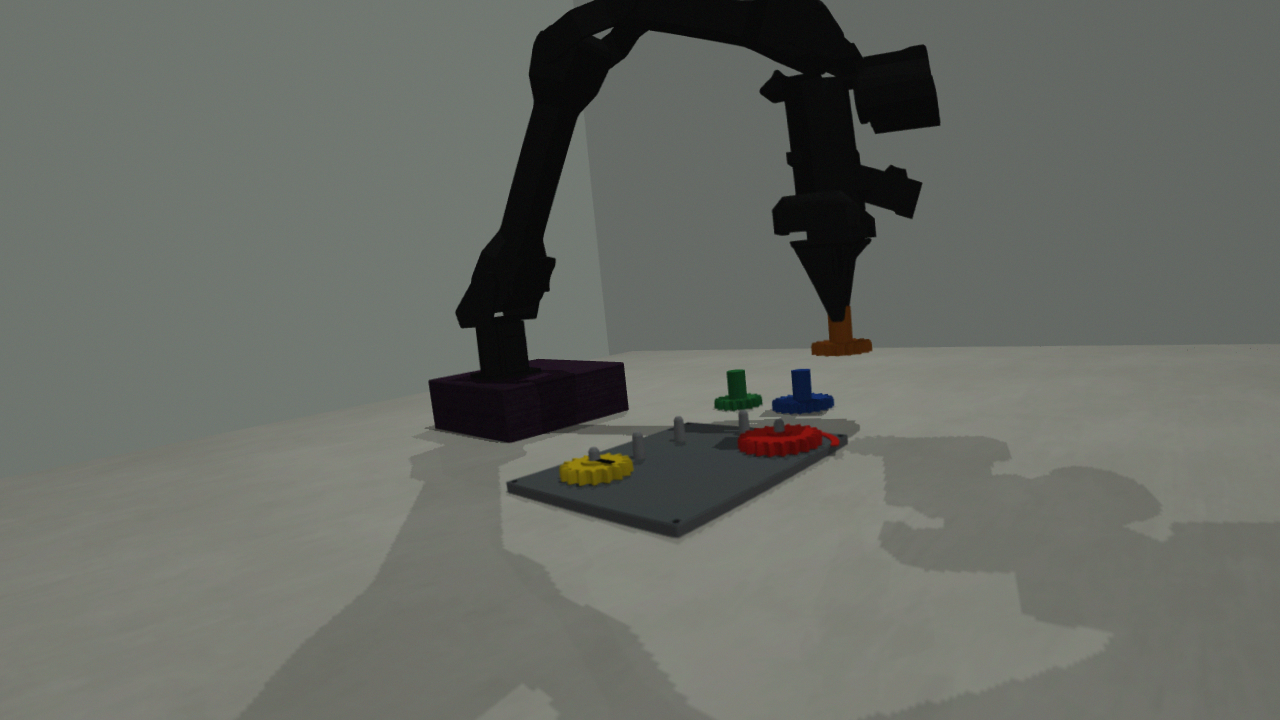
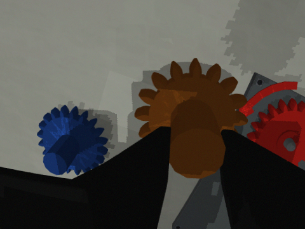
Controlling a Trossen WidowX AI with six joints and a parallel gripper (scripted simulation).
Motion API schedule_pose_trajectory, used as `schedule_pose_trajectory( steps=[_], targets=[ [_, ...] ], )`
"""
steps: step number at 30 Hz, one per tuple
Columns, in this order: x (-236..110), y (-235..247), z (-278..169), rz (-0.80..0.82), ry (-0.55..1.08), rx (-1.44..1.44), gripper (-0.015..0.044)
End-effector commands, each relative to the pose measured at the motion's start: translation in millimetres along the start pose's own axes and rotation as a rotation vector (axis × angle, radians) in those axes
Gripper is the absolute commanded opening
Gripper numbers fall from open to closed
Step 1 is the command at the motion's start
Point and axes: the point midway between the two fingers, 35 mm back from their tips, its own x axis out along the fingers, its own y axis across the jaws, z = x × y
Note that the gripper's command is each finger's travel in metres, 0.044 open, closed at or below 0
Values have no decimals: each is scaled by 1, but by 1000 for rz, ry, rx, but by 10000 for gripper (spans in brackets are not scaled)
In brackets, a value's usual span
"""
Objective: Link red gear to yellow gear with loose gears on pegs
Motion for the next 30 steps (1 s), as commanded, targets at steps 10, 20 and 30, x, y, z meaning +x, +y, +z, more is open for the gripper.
schedule_pose_trajectory(
  steps=[10, 20, 30],
  targets=[
    [-34, 0, -1, -2, -9, -2, 0],
    [-59, 0, -5, -2, -9, -2, 0],
    [-75, 0, -9, -2, -8, -2, 0]
  ],
)
